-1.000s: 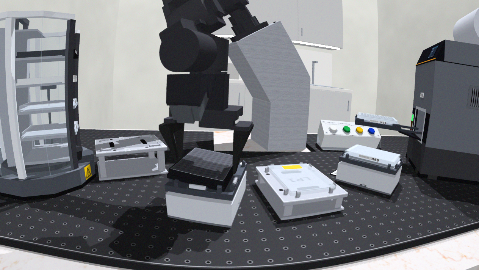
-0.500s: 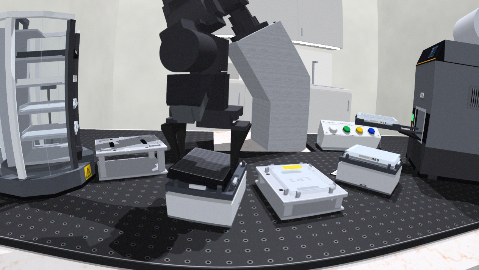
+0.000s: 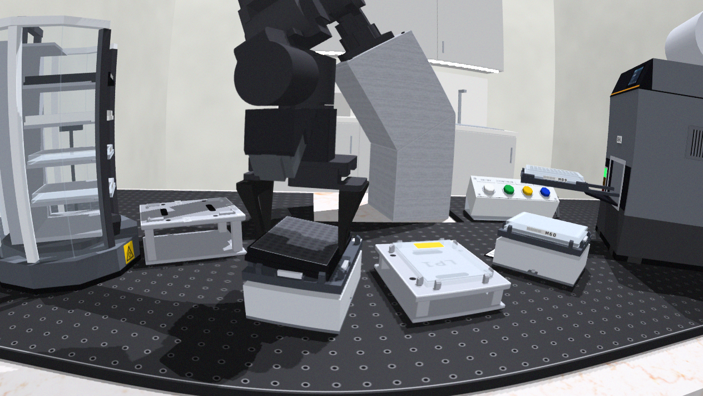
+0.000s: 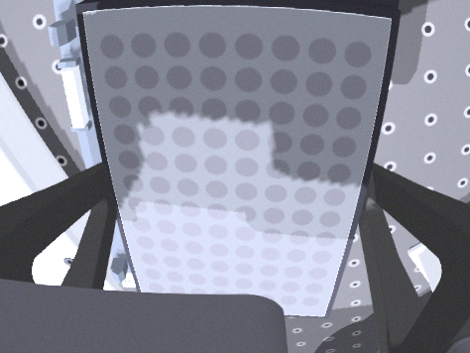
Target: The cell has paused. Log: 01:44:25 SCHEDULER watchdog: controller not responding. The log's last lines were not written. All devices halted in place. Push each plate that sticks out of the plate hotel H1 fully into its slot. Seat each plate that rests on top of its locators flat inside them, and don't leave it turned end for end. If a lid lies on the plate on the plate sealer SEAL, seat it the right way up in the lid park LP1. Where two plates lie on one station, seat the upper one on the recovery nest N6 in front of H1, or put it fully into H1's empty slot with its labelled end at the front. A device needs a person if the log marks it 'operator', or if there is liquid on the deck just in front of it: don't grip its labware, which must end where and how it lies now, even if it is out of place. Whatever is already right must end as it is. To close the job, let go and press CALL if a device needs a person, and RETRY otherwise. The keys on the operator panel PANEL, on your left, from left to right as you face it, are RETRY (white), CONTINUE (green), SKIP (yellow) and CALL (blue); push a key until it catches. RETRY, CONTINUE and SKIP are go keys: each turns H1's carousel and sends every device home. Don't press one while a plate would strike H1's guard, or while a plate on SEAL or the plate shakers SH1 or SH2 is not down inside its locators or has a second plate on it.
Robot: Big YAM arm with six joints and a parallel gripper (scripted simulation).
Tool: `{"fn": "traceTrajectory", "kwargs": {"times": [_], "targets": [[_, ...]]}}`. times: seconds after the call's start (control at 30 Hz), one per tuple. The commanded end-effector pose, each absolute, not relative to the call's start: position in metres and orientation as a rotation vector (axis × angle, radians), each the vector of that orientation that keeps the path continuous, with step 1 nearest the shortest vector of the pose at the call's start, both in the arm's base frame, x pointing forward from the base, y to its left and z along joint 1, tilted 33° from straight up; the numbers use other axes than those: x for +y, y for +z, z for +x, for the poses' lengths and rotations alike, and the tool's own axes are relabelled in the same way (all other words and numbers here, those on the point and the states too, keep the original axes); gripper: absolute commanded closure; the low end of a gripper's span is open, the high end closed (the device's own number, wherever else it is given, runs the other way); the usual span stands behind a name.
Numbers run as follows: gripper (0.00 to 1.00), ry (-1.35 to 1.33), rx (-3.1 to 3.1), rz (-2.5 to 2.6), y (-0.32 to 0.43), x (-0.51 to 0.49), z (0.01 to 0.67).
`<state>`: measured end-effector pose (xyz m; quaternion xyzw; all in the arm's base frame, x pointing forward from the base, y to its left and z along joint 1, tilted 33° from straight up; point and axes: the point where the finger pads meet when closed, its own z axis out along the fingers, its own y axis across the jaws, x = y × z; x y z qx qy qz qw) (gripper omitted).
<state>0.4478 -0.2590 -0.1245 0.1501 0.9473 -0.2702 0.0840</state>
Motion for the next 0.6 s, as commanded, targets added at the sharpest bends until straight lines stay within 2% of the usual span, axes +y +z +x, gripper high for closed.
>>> {"fn": "traceTrajectory", "kwargs": {"times": [0.0, 0.57], "targets": [[0.16, -0.804, 2.815, 0.446, -0.12, -0.26, 0.453], [0.16, -0.798, 2.809, 0.438, -0.111, -0.25, 0.455]]}}
